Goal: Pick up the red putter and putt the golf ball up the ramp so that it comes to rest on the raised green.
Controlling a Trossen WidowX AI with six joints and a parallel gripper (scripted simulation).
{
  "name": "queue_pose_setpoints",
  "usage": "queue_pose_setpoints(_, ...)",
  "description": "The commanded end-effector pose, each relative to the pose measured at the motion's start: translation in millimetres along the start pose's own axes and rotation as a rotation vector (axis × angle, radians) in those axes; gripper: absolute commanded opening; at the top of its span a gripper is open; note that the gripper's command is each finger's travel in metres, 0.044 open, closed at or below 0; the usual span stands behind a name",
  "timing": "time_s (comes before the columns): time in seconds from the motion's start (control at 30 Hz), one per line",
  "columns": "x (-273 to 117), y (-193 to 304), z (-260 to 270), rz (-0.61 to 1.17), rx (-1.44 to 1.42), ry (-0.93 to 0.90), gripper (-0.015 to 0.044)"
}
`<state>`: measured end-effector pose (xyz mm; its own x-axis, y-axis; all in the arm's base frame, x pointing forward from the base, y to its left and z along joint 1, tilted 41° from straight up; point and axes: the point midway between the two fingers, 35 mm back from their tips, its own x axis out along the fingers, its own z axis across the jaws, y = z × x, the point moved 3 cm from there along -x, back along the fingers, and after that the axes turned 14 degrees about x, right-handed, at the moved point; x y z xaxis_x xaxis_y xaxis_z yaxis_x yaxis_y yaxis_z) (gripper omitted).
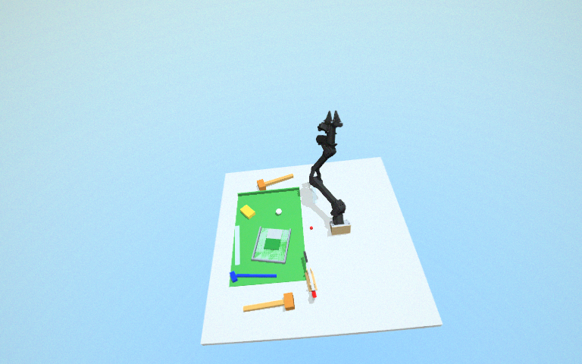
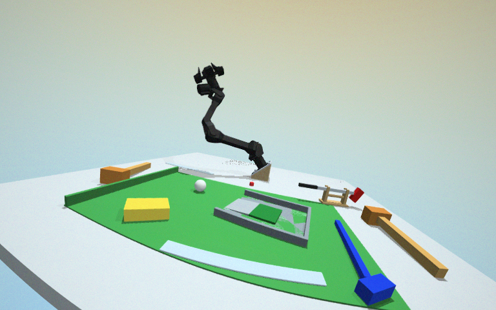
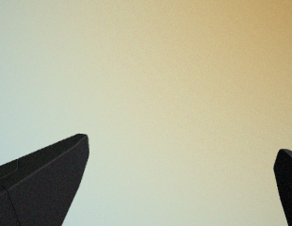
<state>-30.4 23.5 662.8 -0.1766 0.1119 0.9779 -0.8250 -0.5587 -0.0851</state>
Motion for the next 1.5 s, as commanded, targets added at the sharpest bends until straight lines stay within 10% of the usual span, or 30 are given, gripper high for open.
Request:
queue_pose_setpoints(0.0,0.2,0.2,-2.7,0.000,-0.005,0.008,0.0426)
queue_pose_setpoints(0.67,-53.0,-71.2,-240.4,-0.064,-0.586,0.746,0.0440)
queue_pose_setpoints(1.47,-298.4,-273.5,-356.9,0.114,-1.150,1.894,0.0440)
